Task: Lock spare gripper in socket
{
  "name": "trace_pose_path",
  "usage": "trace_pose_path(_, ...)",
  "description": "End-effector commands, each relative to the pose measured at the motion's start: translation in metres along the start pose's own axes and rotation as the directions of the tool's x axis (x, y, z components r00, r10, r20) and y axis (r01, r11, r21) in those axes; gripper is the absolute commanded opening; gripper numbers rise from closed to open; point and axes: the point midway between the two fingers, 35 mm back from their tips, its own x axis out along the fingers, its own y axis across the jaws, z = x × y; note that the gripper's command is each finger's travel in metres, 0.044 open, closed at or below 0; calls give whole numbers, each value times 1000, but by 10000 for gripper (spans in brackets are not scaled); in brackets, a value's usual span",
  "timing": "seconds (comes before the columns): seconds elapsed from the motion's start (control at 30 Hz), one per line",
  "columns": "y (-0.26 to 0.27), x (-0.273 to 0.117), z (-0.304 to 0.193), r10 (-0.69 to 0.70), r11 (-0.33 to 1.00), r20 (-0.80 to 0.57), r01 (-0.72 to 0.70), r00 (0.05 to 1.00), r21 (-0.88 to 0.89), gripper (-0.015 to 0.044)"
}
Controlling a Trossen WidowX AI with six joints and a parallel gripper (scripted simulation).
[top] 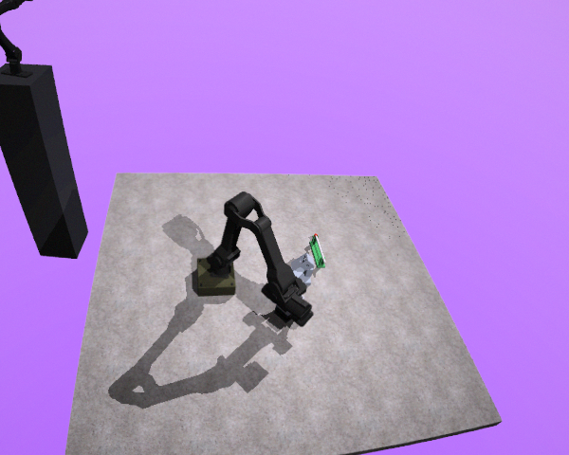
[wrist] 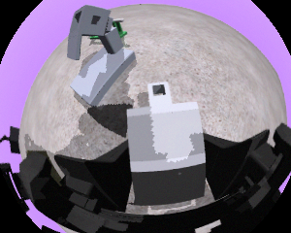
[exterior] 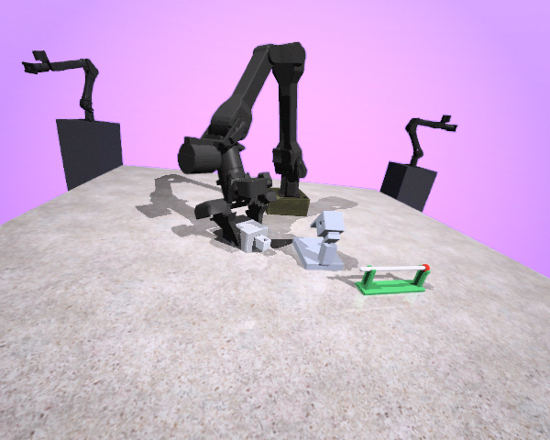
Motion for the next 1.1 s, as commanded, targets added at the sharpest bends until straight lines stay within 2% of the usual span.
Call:
trace_pose_path(0.0, -4, -9, 6, -6, 1000, 5, 6, 1000, -6, 72)
trace_pose_path(0.1, -6, -22, 14, -6, 1000, 5, 6, 1000, -6, 0)
trace_pose_path(0.63, 0, -100, 58, -6, 1000, 5, 7, 1000, -6, 0)
trace_pose_path(1.07, 2, -96, 56, 4, 1000, -7, -4, 1000, -3, 0)
